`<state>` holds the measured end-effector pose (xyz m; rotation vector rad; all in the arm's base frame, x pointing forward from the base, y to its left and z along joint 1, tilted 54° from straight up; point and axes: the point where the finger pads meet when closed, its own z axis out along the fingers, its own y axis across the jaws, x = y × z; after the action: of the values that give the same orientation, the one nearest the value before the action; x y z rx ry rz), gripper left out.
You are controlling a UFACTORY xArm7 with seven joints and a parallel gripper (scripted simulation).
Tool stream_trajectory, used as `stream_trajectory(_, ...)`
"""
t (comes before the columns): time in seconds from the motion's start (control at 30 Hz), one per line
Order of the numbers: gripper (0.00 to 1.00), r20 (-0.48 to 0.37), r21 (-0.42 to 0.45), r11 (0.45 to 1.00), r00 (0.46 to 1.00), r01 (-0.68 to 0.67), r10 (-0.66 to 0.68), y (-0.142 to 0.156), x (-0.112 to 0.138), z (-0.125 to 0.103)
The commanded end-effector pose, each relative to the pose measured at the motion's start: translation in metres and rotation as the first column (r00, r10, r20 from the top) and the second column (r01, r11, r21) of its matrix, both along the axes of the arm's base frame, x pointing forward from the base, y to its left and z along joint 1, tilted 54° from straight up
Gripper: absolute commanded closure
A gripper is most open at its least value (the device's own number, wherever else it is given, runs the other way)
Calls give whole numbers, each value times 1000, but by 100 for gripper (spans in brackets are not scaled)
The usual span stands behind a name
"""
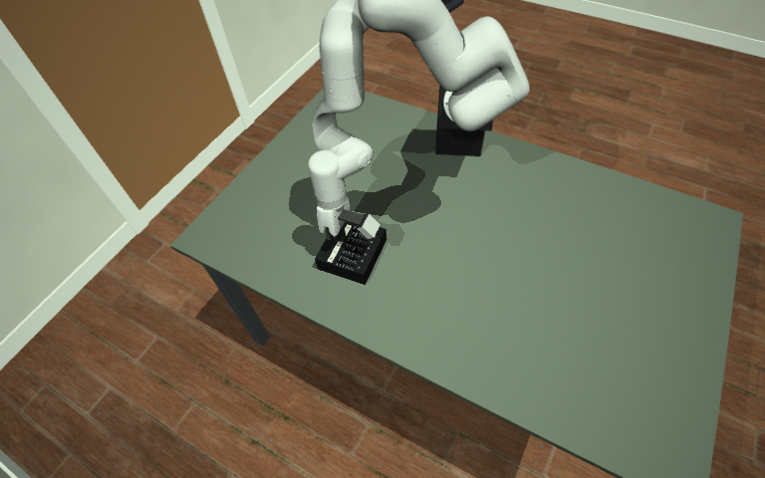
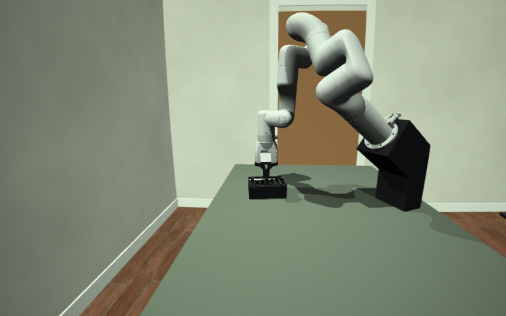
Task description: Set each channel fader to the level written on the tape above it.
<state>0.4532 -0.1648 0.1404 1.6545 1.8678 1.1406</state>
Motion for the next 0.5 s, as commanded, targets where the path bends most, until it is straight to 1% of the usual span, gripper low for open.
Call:
stream_trajectory(0.0, 100, 1, -1, 1000, 1000, 2, -2, -1, 0, 1)
stream_trajectory(0.47, 100, 1, -1, 1000, 1000, 2, -2, 4, -1, 2)
